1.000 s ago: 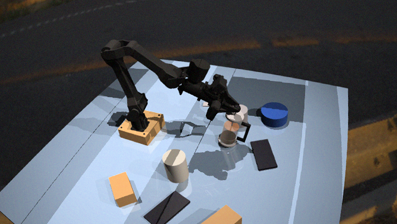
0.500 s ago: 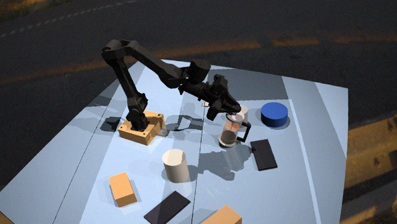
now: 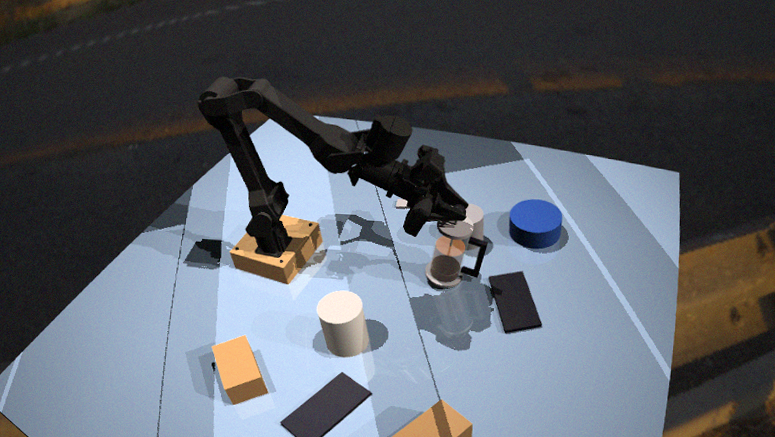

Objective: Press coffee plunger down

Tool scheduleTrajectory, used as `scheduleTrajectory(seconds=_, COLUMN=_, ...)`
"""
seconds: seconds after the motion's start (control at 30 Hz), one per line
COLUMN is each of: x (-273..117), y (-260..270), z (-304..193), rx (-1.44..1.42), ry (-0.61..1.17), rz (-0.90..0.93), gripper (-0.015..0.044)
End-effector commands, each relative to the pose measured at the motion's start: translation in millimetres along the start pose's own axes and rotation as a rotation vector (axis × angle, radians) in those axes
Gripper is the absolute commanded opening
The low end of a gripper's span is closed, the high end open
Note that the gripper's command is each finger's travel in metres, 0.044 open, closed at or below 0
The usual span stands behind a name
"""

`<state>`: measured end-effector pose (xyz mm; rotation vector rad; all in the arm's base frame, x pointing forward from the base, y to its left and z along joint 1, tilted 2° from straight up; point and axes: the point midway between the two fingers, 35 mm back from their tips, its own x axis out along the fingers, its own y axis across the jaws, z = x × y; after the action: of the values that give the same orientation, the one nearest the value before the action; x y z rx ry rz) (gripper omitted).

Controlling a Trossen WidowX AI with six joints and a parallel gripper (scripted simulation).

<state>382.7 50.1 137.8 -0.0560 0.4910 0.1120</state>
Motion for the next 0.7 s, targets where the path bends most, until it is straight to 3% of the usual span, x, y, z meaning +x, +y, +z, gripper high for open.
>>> scheduleTrajectory(seconds=0.0, x=-0.1, y=0.0, z=0.1, rx=0.0, ry=0.0, rz=0.0, gripper=0.0244)
scheduleTrajectory(seconds=0.27, x=-0.1, y=0.0, z=0.1, rx=0.0, ry=0.0, rz=0.0, gripper=0.044)
scheduleTrajectory(seconds=0.47, x=-15.3, y=0.8, z=12.7, rx=-0.001, ry=0.004, rz=0.0, gripper=0.044)
scheduleTrajectory(seconds=0.67, x=-76.2, y=2.4, z=45.9, rx=-0.006, ry=0.02, rz=0.0, gripper=0.044)
